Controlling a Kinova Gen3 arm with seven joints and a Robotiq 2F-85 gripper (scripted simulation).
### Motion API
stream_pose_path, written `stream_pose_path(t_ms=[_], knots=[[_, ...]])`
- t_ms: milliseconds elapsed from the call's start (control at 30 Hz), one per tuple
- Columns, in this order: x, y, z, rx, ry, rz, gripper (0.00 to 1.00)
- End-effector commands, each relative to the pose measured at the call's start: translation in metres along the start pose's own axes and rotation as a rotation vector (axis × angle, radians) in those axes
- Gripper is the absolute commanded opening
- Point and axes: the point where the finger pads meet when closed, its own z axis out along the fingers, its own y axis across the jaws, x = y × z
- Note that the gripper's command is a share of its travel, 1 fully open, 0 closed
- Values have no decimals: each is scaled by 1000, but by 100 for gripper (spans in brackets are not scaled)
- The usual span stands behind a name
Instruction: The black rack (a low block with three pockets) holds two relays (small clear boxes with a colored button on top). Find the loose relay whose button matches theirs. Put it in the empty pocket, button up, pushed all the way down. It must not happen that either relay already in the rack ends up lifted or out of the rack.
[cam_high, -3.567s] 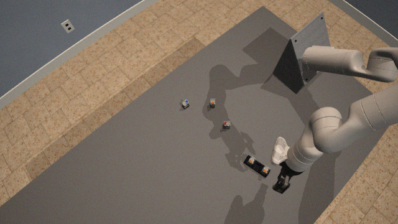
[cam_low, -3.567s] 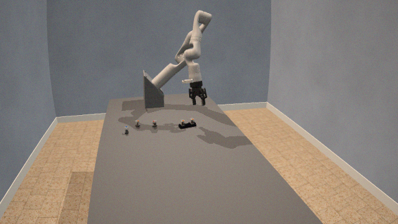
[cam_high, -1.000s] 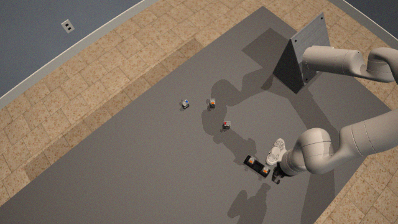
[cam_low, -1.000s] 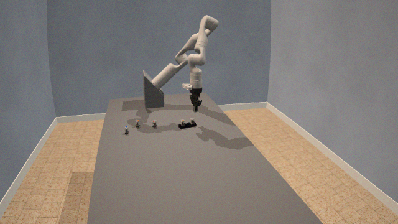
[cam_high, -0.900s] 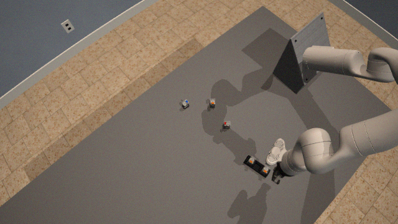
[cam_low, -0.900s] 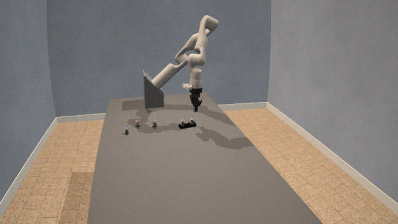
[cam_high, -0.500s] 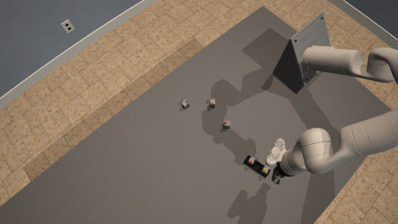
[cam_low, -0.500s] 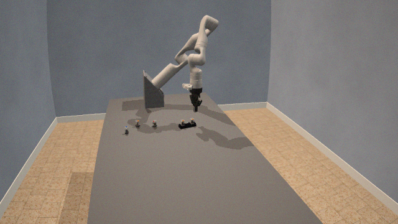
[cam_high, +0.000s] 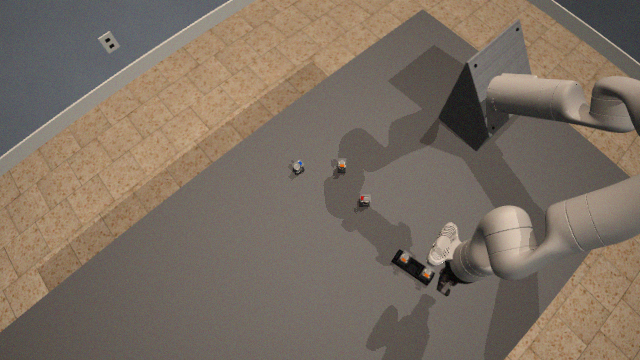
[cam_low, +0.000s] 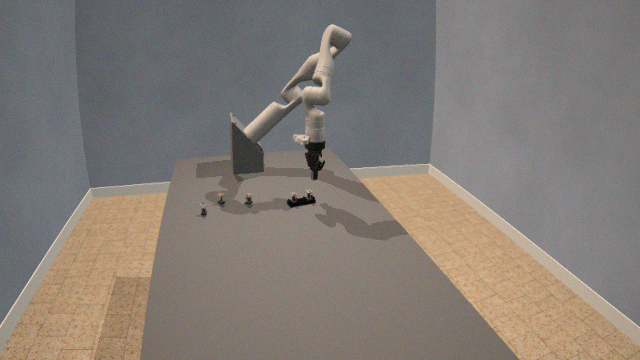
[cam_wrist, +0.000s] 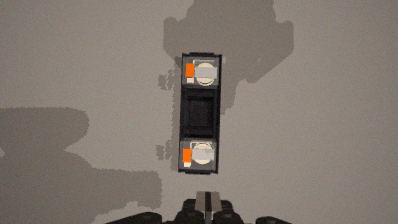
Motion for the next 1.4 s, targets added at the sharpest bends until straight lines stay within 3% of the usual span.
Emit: stream_pose_path(t_ms=[0, 533, 933, 1133, 1367], knots=[[0, 0, -1, 2, 1, 0, 0], [3, -1, -1, 2, 0, -9, 0], [29, -10, -3, 2, -7, -110, 0], [64, -18, -7, 4, -13, -236, 0], [124, -24, -11, 10, -19, -434, 0]])
